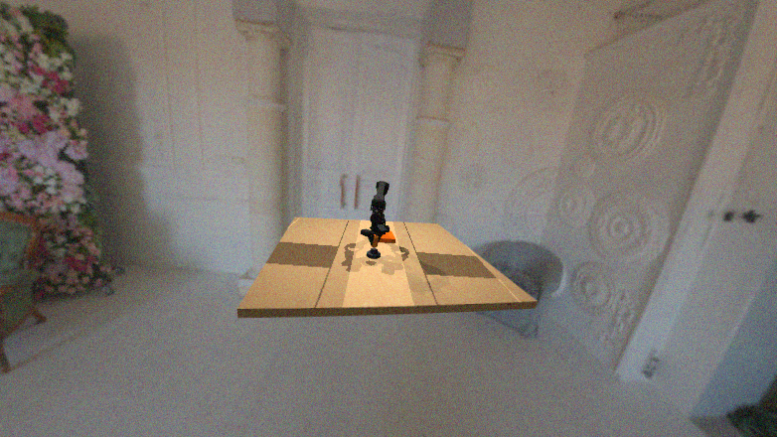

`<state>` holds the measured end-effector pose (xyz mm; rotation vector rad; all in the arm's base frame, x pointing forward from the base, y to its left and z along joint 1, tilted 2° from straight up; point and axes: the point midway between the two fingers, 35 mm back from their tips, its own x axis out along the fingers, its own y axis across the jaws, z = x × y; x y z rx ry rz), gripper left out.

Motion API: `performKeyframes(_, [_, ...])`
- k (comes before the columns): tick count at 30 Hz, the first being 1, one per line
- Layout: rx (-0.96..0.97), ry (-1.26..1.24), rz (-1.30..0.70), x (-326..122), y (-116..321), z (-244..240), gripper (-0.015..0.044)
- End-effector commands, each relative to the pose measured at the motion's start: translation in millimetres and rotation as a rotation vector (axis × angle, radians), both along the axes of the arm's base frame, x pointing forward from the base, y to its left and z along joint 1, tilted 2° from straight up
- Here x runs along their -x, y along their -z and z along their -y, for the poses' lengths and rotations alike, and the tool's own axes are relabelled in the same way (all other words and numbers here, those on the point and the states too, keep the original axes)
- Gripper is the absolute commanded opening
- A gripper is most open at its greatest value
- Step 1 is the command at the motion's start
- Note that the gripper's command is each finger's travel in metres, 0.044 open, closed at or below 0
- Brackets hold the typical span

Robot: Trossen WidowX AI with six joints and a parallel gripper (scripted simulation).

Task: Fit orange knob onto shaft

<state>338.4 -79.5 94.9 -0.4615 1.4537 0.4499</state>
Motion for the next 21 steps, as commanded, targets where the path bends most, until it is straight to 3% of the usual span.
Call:
performKeyframes(1, [-0.001,0.025,0.002,-0.5,1.2,0.3,0.0000])
performKeyframes(21, [-0.001,0.025,0.002,-0.5,1.3,0.0,0.0000])
